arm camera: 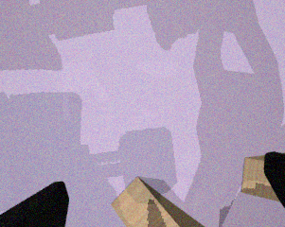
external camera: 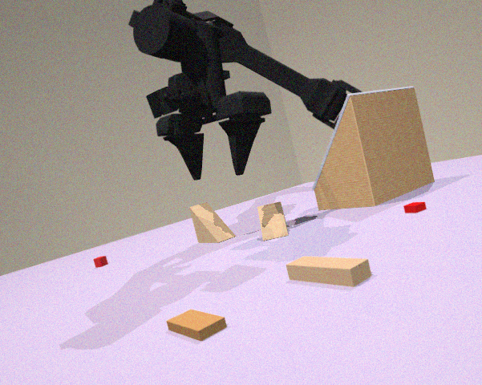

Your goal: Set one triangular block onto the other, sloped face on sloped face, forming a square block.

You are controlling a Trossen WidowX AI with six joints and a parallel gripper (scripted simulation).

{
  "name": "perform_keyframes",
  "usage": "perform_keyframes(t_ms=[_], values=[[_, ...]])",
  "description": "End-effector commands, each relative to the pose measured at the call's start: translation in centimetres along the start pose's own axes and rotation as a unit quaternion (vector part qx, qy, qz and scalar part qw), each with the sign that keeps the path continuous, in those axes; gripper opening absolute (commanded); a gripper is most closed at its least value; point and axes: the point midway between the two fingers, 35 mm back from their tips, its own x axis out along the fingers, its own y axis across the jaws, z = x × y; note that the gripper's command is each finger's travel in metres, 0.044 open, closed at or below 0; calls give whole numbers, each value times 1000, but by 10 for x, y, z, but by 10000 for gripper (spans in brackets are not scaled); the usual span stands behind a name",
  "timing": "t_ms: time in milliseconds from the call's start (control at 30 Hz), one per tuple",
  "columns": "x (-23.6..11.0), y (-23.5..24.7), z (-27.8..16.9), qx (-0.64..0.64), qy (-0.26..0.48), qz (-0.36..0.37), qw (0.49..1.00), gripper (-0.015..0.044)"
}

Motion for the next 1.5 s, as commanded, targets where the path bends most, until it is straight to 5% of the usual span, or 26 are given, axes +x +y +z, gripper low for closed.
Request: perform_keyframes(t_ms=[0, 533, 1000, 1467], values=[[3, 21, -48, -326, 185, -22, 927, 440], [5, 21, -48, -326, 185, -21, 927, 440], [92, 9, -90, -347, 201, -22, 916, 440], [95, 6, -94, -348, 203, -22, 915, 440]])
